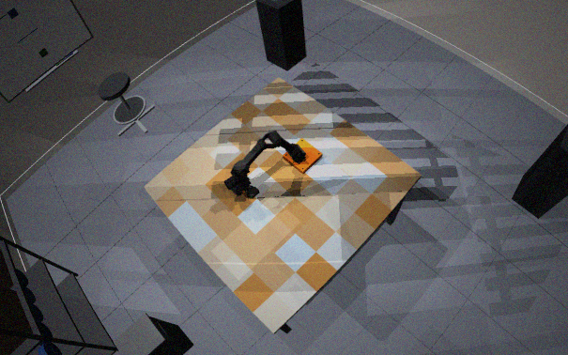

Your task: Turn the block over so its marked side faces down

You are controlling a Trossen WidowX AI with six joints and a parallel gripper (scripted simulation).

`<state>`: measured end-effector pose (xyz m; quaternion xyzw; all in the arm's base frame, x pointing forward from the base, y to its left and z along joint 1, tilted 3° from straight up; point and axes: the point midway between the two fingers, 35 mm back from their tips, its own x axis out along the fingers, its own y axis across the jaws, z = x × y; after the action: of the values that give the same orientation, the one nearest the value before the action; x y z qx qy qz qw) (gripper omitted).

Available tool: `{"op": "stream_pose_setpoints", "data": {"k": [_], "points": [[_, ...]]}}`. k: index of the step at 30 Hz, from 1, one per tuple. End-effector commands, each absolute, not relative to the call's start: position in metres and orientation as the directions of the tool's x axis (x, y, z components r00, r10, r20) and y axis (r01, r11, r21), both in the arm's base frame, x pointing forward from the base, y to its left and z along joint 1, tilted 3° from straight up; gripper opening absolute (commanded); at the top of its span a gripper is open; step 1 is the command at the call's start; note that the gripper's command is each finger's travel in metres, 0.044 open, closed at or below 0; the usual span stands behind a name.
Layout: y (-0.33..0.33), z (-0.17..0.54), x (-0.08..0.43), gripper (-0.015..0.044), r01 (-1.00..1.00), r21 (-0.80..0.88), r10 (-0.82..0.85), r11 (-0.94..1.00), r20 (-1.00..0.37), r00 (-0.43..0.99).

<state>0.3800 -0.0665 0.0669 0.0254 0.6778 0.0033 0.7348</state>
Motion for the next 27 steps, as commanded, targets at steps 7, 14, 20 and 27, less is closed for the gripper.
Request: {"op": "stream_pose_setpoints", "data": {"k": [7, 14, 20, 27], "points": [[-0.0669, 0.0626, 0.3817, 0.0, 0.037, 0.046, 0.038, 0.998, -0.977, 0.209], [-0.067, 0.0602, 0.3818, 0.0, 0.037, 0.047, 0.033, 0.998, -0.951, 0.309], [-0.0669, 0.0592, 0.3806, 0.0, 0.037, 0.047, 0.029, 0.998, -0.92, 0.392], [-0.0663, 0.0592, 0.3774, 0.0, 0.034, 0.046, 0.023, 0.998, -0.874, 0.485]]}}
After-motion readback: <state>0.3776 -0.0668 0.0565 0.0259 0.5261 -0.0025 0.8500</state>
